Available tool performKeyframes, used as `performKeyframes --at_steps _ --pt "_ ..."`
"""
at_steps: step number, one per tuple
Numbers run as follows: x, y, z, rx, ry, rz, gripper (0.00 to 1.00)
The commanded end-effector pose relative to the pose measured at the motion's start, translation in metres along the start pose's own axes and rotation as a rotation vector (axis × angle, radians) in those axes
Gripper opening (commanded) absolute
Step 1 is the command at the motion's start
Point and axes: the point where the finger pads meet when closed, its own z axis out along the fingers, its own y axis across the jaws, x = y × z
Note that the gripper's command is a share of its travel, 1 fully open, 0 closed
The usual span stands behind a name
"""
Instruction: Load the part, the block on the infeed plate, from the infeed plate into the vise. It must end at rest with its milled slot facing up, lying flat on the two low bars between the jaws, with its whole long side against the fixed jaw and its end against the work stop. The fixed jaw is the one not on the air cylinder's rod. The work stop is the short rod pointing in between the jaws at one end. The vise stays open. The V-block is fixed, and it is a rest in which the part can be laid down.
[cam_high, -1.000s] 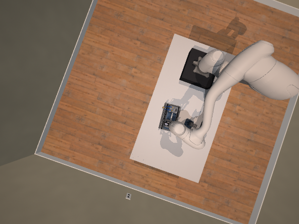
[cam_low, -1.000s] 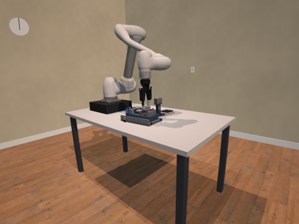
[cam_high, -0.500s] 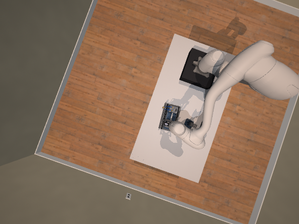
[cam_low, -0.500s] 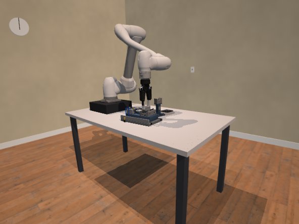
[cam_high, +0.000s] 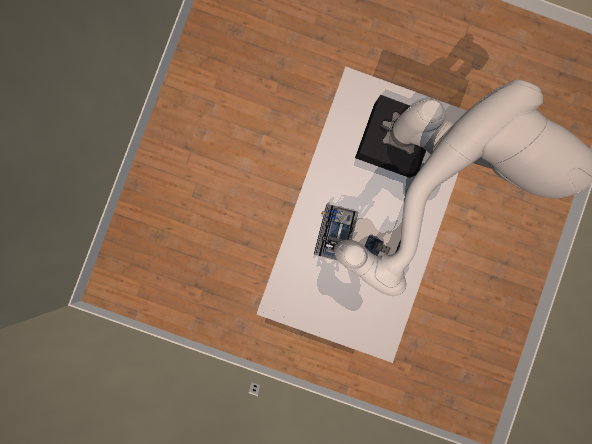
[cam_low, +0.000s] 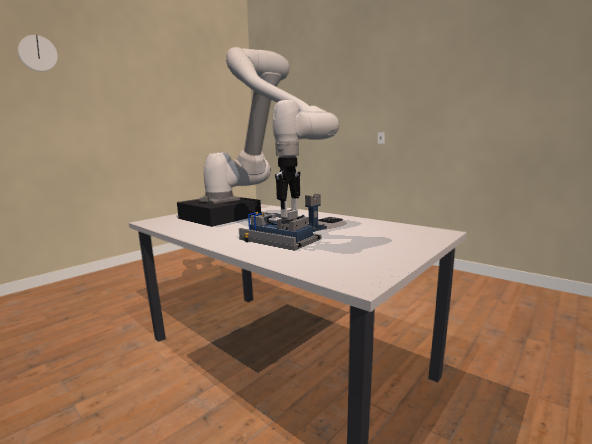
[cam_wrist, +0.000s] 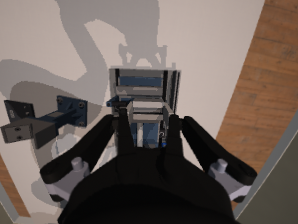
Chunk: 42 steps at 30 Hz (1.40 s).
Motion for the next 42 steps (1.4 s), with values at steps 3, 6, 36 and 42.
performKeyframes --at_steps 3,6,36,42 --pt "0.0 0.0 -0.0002 0.0 0.0 0.0 0.0" --pt "0.0 0.0 -0.0002 0.0 0.0 0.0 0.0" --pt "0.0 0.0 0.0025 0.0 0.0 0.0 0.0" --pt "0.0 0.0 0.004 0.0 0.0 0.0 0.0"
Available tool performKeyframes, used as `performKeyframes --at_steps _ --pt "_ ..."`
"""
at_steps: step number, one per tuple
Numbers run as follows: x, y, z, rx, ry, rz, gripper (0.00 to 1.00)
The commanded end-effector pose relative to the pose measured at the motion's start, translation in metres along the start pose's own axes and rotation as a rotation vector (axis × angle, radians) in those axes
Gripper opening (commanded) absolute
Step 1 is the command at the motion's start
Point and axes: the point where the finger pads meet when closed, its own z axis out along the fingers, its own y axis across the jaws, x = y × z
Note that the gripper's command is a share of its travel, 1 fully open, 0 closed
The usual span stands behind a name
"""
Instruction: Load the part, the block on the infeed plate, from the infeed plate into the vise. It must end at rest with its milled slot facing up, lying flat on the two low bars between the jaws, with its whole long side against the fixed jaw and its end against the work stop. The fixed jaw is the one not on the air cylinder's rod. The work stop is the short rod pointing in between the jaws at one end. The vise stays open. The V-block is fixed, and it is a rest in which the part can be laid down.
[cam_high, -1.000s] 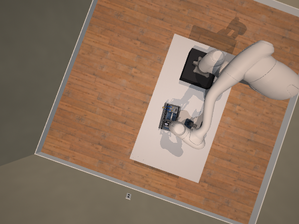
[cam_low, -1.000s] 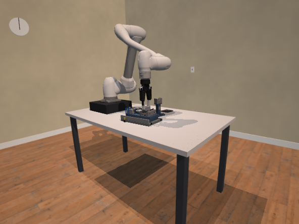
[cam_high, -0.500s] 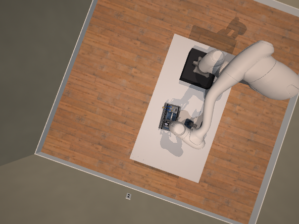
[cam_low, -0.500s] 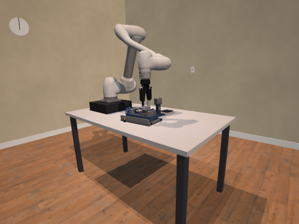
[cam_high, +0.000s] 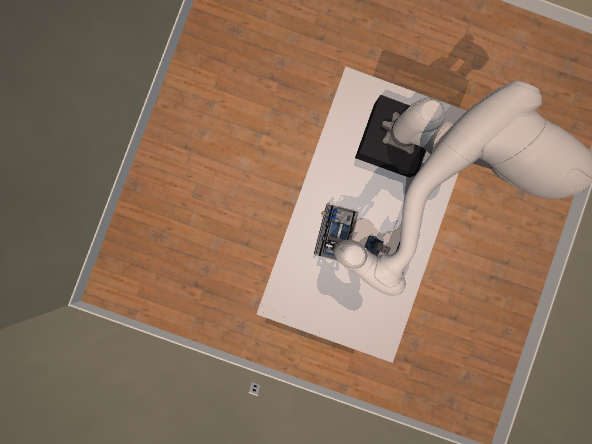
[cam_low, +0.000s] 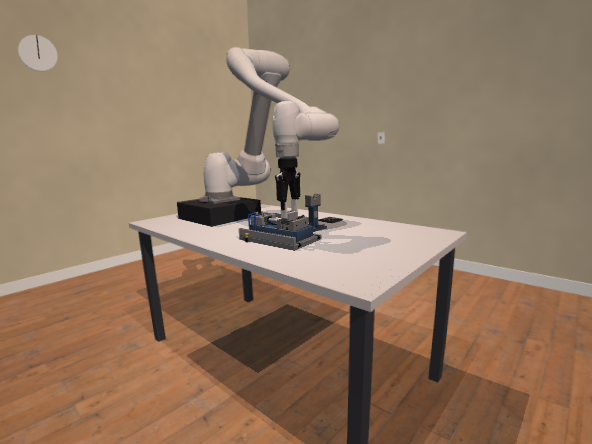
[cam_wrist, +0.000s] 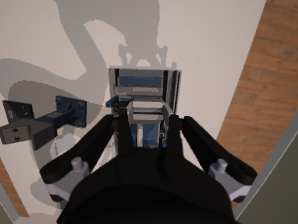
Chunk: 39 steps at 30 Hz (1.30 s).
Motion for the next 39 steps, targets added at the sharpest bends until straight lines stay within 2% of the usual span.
performKeyframes --at_steps 1,39 --pt "0.0 0.0 0.0 0.0 0.0 0.0 0.0" --pt "0.0 0.0 0.012 0.0 0.0 0.0 0.0"
